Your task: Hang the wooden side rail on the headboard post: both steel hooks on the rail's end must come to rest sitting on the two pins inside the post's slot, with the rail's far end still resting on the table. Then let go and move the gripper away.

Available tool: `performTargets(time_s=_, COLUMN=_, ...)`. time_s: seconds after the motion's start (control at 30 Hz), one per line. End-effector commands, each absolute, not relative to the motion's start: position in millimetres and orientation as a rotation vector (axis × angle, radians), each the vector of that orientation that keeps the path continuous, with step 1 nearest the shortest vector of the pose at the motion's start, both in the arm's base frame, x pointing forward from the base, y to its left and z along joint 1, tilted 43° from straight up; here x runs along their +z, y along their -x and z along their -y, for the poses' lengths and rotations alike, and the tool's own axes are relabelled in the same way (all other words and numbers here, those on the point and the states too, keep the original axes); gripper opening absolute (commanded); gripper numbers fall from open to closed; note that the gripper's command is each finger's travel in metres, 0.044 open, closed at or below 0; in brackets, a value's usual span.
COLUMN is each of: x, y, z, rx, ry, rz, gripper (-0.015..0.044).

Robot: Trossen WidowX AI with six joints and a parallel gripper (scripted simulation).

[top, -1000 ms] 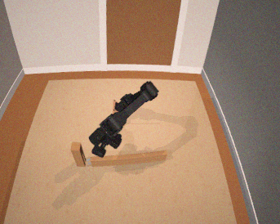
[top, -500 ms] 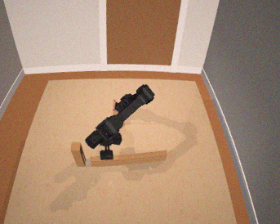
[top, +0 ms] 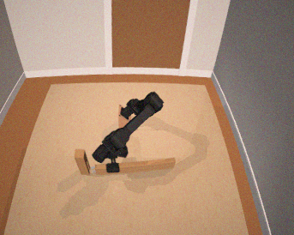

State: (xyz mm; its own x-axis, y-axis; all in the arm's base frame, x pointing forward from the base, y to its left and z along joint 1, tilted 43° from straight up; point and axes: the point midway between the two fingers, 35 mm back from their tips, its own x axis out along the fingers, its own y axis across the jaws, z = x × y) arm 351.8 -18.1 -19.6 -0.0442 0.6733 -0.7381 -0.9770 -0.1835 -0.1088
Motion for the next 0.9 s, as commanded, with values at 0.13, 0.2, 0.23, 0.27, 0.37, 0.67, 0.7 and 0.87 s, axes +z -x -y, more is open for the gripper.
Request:
performTargets(time_s=0.13, x=-29, y=-352, z=9, rx=1.594, ry=0.790, rz=-0.512, gripper=0.0440)
performTargets(time_s=0.2, x=-32, y=-352, z=7, rx=1.594, ry=0.790, rz=-0.512, gripper=0.0440)
performTargets(time_s=0.23, x=-33, y=-352, z=6, rx=1.594, ry=0.790, rz=-0.512, gripper=0.0440)
performTargets(time_s=0.27, x=-34, y=-352, z=5, rx=1.594, ry=0.790, rz=-0.512, gripper=0.0440)
performTargets(time_s=0.37, x=-38, y=-352, z=2, rx=1.594, ry=0.790, rz=-0.512, gripper=0.0440)
performTargets(time_s=0.67, x=-48, y=-351, z=-8, rx=1.594, ry=0.789, rz=-0.511, gripper=0.0440)
performTargets(time_s=0.7, x=-49, y=-351, z=-9, rx=1.594, ry=0.789, rz=-0.511, gripper=0.0440)
performTargets(time_s=0.87, x=-55, y=-350, z=-15, rx=1.594, ry=0.789, rz=-0.511, gripper=0.0440)
